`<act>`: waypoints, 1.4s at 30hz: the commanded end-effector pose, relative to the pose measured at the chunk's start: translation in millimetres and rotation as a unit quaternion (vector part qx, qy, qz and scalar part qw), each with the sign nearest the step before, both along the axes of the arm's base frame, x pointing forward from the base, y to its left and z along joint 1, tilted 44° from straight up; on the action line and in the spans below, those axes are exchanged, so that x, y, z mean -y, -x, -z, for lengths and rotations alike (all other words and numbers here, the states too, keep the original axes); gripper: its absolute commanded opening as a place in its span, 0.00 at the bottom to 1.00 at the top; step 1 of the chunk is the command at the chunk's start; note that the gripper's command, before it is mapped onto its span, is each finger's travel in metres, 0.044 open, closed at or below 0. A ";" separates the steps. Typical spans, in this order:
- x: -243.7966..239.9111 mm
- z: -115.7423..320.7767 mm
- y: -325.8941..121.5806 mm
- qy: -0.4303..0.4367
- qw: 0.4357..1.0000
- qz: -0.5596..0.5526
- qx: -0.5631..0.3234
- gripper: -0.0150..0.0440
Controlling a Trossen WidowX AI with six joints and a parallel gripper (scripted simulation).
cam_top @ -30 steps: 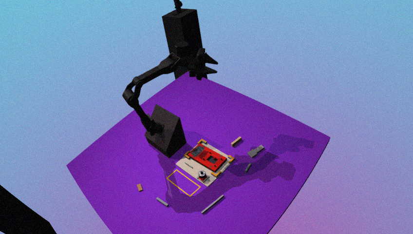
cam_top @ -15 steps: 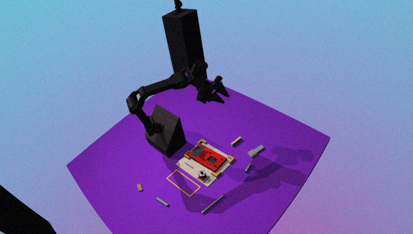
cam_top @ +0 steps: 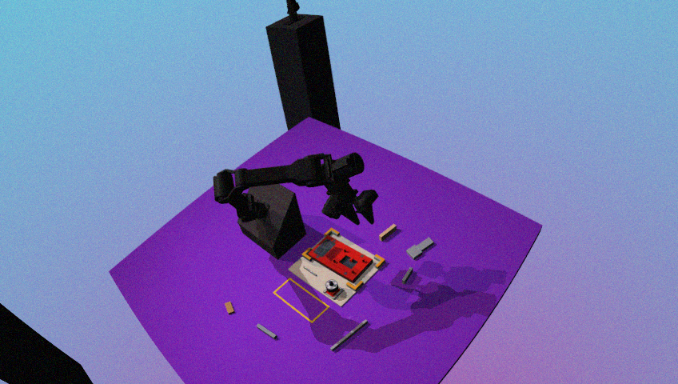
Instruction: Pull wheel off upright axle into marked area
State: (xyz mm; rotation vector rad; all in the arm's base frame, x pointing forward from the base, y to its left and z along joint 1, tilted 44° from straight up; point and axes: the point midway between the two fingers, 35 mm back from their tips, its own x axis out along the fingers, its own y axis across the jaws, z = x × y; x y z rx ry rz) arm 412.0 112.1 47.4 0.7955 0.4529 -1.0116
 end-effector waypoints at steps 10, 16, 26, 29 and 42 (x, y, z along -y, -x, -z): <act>133.7 3.3 22.6 0.018 0.979 0.160 -0.122 0.76; 181.1 1.5 44.4 0.015 0.959 0.224 -0.173 0.76; 183.6 -0.5 53.3 0.015 0.958 0.225 -0.175 0.76; 187.6 4.2 53.1 0.015 0.958 0.225 -0.175 0.76; 234.3 54.1 57.5 0.017 0.958 0.226 -0.174 0.76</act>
